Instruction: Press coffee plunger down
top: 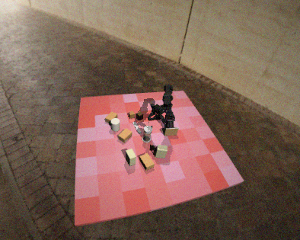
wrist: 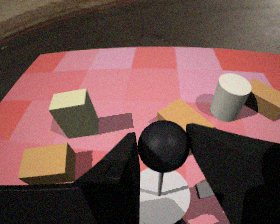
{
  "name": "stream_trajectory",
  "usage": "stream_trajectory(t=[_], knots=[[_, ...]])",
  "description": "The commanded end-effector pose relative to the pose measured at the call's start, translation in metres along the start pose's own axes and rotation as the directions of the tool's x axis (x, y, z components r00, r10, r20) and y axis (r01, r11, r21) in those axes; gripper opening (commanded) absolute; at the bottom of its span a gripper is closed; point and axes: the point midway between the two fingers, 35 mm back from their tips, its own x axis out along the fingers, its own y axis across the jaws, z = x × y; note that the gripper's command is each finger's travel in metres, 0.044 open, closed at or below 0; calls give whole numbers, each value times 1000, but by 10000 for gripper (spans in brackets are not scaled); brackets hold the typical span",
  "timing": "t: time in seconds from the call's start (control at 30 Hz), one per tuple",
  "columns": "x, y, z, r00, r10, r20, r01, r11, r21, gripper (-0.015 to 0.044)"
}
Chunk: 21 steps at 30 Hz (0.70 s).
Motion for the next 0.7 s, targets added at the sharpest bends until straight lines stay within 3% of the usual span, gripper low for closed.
stream_trajectory(t=[0.0, 0.67], knots=[[0, 0, 0, 1000, 1, 0, -1, 1000, -4, 120], [18, 2, -24, 1000, 2, -1, -2, 1000, -4, 120]])
